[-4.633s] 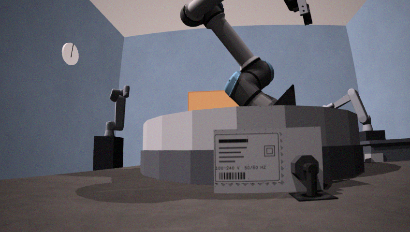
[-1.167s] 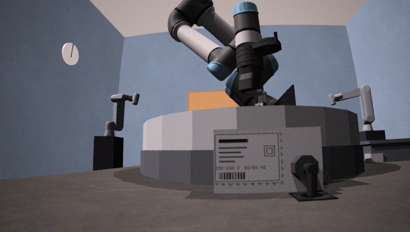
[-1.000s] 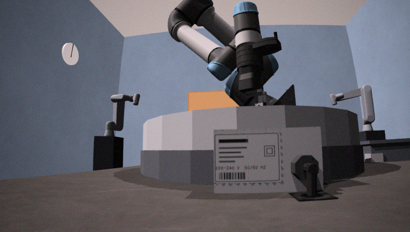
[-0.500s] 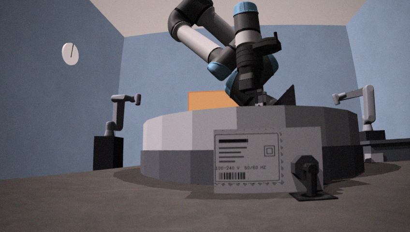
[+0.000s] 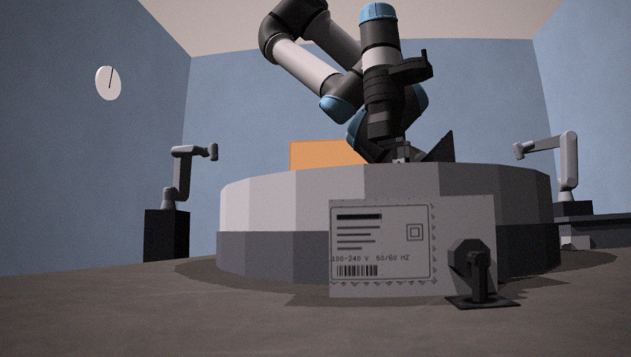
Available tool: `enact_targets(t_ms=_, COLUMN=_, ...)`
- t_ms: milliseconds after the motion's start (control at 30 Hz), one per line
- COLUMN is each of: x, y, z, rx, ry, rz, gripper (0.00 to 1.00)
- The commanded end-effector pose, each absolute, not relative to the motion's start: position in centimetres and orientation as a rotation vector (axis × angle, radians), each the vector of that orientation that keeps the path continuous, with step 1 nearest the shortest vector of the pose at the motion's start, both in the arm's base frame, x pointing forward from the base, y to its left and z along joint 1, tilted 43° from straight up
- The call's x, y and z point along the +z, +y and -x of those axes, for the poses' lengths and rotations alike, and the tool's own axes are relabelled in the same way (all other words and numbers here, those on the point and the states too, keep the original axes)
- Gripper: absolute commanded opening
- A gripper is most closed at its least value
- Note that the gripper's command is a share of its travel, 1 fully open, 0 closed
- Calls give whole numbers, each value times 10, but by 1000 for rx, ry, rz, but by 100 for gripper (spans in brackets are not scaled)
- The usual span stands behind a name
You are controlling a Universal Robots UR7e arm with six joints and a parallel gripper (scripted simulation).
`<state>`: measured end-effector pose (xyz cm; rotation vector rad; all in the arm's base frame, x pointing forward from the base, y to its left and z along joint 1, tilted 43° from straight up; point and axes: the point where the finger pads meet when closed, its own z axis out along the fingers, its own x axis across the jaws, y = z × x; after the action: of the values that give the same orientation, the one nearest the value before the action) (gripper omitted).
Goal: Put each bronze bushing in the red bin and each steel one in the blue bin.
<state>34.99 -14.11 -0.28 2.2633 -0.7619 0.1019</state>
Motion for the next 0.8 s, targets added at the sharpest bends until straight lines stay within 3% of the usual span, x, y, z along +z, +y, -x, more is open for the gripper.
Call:
enact_targets(t_ms=0, x=-3, y=-141, z=-350, rx=103, ry=-762, rz=-2263, gripper=40)
enact_targets(t_ms=767, x=-24, y=-161, z=-346, rx=106, ry=-761, rz=-2264, gripper=40)
